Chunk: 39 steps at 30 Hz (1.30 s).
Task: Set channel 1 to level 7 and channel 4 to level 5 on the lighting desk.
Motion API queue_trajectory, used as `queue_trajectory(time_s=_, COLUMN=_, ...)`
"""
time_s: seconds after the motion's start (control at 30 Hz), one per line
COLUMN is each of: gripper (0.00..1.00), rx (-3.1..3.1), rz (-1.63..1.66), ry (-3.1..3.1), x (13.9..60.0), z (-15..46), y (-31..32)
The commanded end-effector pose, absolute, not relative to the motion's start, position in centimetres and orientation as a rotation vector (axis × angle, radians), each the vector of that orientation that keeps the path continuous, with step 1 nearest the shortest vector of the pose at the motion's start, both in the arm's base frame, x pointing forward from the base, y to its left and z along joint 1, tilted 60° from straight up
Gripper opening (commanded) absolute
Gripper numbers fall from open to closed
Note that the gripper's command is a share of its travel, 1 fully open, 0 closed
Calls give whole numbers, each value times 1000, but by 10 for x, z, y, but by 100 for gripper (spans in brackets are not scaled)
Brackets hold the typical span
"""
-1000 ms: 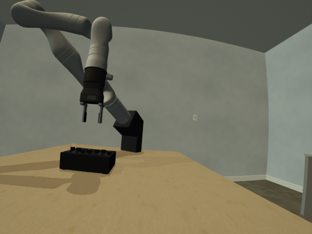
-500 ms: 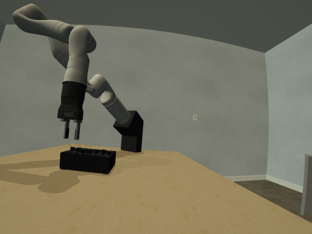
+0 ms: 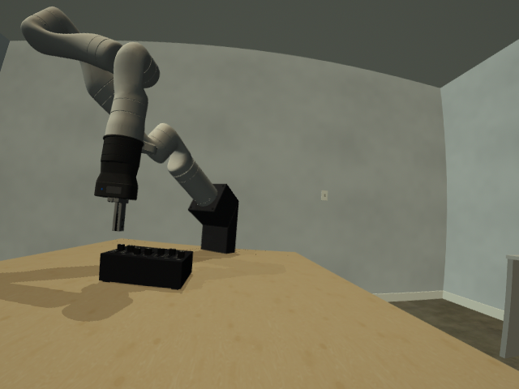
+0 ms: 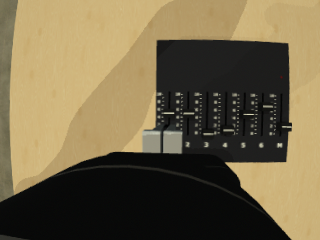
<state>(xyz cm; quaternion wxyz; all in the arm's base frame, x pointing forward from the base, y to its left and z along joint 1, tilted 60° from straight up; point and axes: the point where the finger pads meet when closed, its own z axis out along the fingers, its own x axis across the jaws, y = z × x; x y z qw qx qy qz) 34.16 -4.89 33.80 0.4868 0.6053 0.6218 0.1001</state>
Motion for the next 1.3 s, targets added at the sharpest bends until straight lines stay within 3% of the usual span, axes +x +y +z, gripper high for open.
queue_trajectory(time_s=0.0, gripper=0, rx=1472, rz=245, ry=1512, x=342, z=338, y=-49)
queue_trajectory(time_s=1.27, gripper=0, rx=1472, rz=245, ry=1513, x=346, z=335, y=-51)
